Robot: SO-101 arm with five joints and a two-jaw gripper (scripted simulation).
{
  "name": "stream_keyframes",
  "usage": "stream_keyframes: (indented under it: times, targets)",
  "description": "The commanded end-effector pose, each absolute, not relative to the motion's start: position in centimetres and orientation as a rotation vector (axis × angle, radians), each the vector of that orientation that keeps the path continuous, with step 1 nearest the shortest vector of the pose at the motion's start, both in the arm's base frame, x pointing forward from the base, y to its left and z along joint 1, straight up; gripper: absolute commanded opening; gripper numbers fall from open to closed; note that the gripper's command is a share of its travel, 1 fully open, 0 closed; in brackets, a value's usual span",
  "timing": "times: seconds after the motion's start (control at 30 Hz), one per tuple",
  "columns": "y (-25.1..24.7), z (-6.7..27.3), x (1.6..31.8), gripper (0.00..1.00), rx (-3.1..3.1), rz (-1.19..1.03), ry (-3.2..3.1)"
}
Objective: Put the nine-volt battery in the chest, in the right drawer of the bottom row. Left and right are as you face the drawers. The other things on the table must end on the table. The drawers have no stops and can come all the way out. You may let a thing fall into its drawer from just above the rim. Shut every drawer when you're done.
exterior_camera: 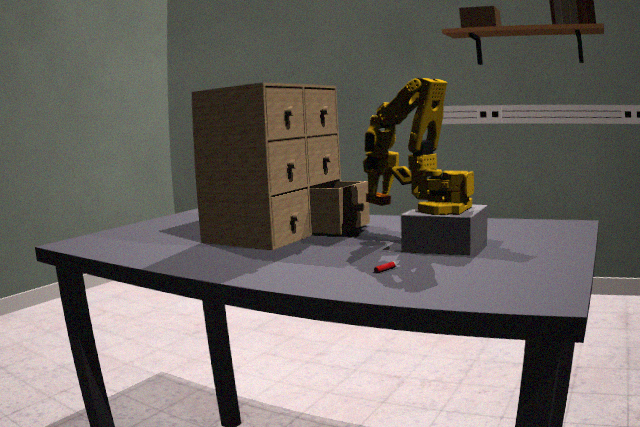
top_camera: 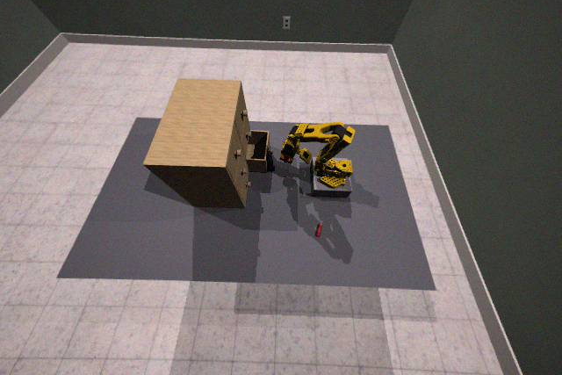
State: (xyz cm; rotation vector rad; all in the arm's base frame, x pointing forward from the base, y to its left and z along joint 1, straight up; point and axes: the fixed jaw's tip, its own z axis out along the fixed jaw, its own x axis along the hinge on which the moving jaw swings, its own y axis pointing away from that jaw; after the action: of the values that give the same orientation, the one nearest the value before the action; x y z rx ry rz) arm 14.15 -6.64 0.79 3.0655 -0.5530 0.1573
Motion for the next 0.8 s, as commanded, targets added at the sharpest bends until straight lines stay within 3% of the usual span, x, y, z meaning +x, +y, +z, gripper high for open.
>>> stream_keyframes:
  times: [0.0,0.77]
  targets:
    - [-6.4,1.2,14.1,0.00,3.065,0.193,-0.528]
    - [-6.4,3.9,14.1,0.00,3.008,0.436,-0.519]
